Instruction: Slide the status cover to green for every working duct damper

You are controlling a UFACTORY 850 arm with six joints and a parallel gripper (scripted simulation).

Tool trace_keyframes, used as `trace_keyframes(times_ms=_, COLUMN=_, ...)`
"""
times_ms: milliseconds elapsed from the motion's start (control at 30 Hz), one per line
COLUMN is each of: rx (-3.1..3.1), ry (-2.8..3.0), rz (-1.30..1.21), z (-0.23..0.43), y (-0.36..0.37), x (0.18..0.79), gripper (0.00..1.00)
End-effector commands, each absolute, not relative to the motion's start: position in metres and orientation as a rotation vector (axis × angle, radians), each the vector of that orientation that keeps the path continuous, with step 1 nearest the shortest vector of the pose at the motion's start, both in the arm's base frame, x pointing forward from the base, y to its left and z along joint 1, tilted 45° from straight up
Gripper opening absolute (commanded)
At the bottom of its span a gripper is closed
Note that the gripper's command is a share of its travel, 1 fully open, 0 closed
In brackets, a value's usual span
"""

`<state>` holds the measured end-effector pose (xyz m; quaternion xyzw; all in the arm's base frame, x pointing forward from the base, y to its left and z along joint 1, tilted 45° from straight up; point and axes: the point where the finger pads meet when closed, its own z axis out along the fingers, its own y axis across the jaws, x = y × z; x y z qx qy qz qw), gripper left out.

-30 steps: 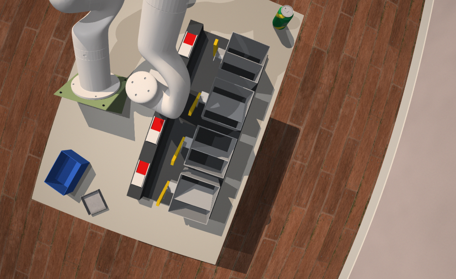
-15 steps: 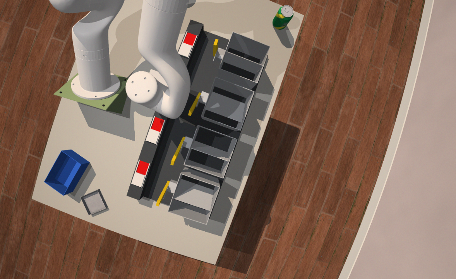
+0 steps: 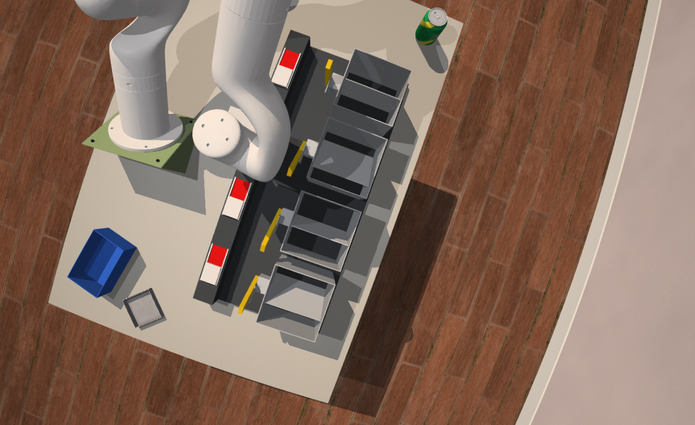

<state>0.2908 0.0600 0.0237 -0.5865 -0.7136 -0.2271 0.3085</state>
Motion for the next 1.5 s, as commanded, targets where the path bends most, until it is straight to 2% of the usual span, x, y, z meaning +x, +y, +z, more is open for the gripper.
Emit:
trace_keyframes(times_ms=0, rx=-1.551, ry=-1.887, rz=-0.601, z=0.0213, y=0.062, x=0.291, gripper=0.0)
trace_keyframes(times_ms=1467, rx=-1.551, ry=-1.887, rz=-0.601, z=0.0203, y=0.0644, x=0.2905, gripper=0.0)
